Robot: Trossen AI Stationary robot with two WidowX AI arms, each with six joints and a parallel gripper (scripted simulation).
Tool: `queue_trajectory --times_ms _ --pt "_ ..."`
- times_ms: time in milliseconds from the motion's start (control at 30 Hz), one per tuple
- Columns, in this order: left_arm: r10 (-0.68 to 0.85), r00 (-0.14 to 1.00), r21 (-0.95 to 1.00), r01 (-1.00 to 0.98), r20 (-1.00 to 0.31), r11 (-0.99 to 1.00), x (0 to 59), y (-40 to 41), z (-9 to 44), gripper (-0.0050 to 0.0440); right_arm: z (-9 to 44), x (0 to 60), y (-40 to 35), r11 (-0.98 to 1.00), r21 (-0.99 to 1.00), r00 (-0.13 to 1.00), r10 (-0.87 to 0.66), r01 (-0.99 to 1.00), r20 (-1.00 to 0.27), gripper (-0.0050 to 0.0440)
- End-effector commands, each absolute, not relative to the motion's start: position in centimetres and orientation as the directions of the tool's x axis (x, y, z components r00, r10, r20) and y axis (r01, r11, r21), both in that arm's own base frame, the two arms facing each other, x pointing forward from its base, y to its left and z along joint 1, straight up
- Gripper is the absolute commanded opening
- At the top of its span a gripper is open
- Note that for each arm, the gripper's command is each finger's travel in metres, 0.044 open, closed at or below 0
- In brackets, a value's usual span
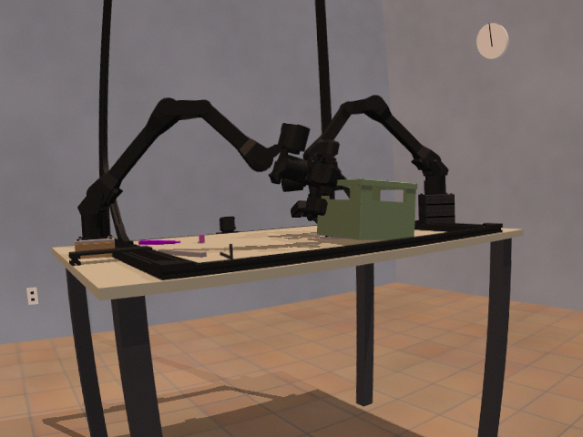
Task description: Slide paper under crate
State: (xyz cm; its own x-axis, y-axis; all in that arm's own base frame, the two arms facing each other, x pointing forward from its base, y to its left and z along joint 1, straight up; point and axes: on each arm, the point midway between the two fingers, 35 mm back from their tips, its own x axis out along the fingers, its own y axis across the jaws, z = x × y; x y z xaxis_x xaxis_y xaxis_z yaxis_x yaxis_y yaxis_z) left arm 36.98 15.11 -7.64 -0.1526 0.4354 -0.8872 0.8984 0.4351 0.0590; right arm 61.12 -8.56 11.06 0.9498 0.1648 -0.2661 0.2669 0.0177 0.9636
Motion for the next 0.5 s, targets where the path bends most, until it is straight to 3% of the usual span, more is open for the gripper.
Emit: queue_trajectory --times_ms 0,467 --pt "0.42 -0.175 0.031 0.898 -0.89 0.44 36.2 15.2 -8.3 0.006 15.1 61.6 -8.6 0.023 0.982 0.969 0.163 0.186 -0.187 0.0" --pt "0.42 -0.175 0.031 0.898 -0.89 0.44 36.8 15.1 -6.0 0.006 15.1 61.6 -8.6 0.023 0.982 0.969 0.163 0.186 -0.187 0.0"
